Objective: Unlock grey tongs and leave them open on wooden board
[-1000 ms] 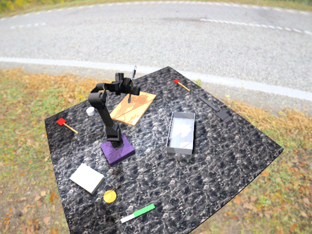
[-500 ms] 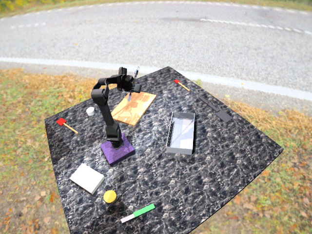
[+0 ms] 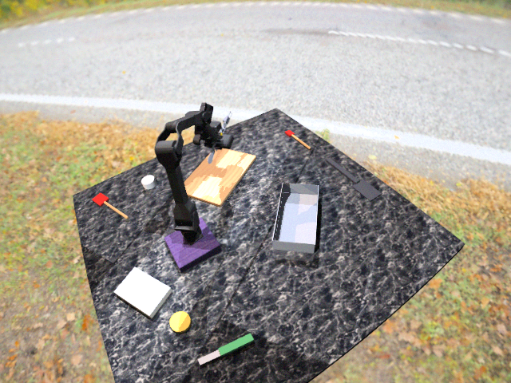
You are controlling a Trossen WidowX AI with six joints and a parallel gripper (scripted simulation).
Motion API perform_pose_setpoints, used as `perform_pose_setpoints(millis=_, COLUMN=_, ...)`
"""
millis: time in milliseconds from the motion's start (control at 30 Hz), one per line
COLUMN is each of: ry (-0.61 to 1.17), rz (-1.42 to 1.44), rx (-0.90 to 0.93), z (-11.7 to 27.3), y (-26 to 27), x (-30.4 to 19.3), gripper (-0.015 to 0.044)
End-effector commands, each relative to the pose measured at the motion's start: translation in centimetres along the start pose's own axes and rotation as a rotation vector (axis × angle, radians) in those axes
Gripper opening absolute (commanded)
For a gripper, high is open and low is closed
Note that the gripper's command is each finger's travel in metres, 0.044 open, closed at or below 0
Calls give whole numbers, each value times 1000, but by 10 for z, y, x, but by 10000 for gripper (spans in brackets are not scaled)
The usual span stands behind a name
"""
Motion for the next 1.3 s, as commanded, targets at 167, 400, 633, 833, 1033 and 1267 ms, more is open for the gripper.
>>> perform_pose_setpoints(millis=167, ry=118, rz=-7, rx=13, z=6, y=-4, x=14, gripper=-150)
perform_pose_setpoints(millis=400, ry=218, rz=-19, rx=24, z=11, y=-7, x=21, gripper=-150)
perform_pose_setpoints(millis=633, ry=319, rz=-34, rx=35, z=17, y=-11, x=27, gripper=-150)
perform_pose_setpoints(millis=833, ry=405, rz=-50, rx=46, z=23, y=-14, x=31, gripper=-150)
perform_pose_setpoints(millis=1033, ry=440, rz=-58, rx=51, z=26, y=-16, x=33, gripper=-150)
perform_pose_setpoints(millis=1267, ry=440, rz=-58, rx=51, z=25, y=-16, x=33, gripper=-150)
Point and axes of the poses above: the point midway between the two fingers, 35 mm back from their tips, its own z axis back along the fingers, its own y axis across the jaws, x = y × z, the point moved 10 cm from there along z, back along the fingers, and after that the axes turned 1 degree about z, right-handed, at the moved point
